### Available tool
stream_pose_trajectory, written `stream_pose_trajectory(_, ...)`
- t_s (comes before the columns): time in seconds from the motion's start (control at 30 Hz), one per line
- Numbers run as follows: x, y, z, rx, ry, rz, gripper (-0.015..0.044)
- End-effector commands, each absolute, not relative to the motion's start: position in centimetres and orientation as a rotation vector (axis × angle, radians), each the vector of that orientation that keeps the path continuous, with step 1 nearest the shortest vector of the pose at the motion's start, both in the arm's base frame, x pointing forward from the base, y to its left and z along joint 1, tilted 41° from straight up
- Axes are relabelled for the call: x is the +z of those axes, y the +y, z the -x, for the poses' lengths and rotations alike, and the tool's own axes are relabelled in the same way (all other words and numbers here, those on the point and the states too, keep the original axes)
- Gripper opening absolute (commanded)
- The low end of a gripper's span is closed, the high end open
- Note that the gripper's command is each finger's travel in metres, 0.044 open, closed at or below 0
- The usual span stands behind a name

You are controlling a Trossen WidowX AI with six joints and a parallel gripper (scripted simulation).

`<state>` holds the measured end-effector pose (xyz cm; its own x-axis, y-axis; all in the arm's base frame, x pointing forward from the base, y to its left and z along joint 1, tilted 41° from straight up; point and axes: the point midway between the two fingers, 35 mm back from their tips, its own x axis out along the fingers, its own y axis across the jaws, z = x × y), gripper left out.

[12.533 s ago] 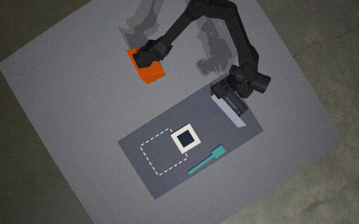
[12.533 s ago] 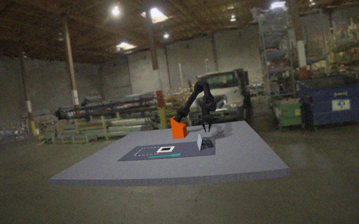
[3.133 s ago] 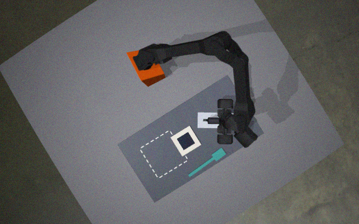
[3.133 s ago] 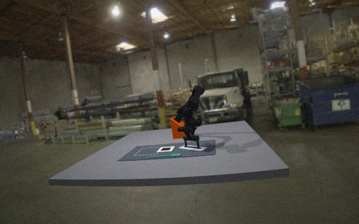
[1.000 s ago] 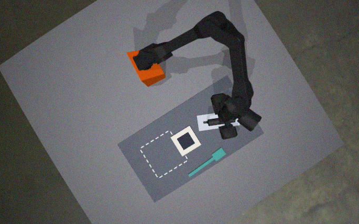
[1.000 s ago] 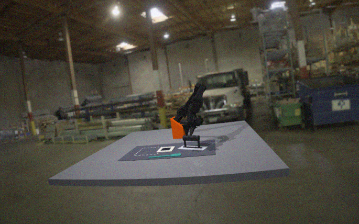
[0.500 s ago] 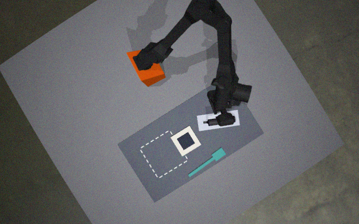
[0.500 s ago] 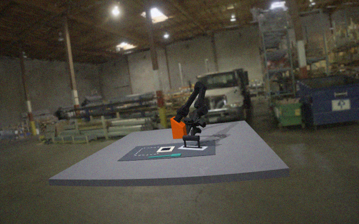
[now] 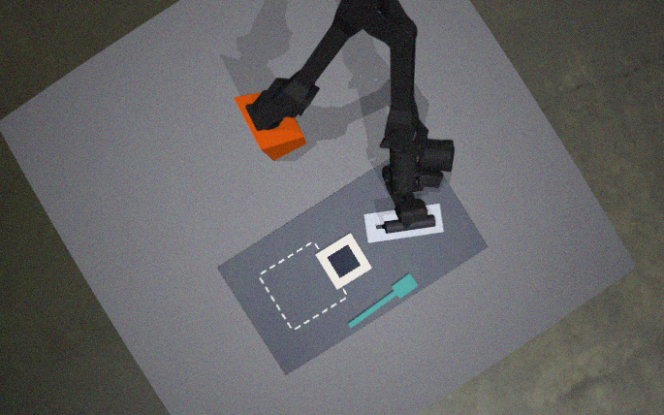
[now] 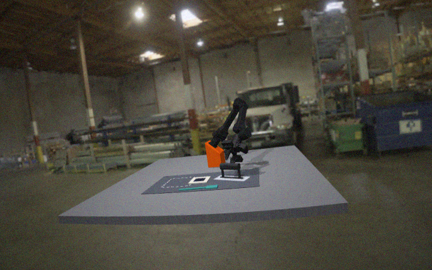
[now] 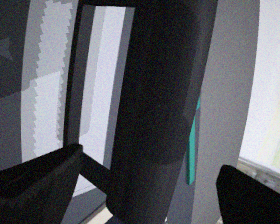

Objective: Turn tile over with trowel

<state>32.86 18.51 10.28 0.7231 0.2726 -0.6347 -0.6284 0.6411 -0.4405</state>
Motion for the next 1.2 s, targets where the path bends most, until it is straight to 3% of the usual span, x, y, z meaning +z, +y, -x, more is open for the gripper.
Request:
stream_pose_trajectory(0.0,9.8,18.6,-33.2,0.540,0.563,0.698,0.0300)
stream_pose_trajectory(1.1,6.5,19.9,-36.8,0.540,0.564,0.698,0.0300)
stream_pose_trajectory(1.17,6.5,19.9,-36.8,0.540,0.564,0.698,0.0247)
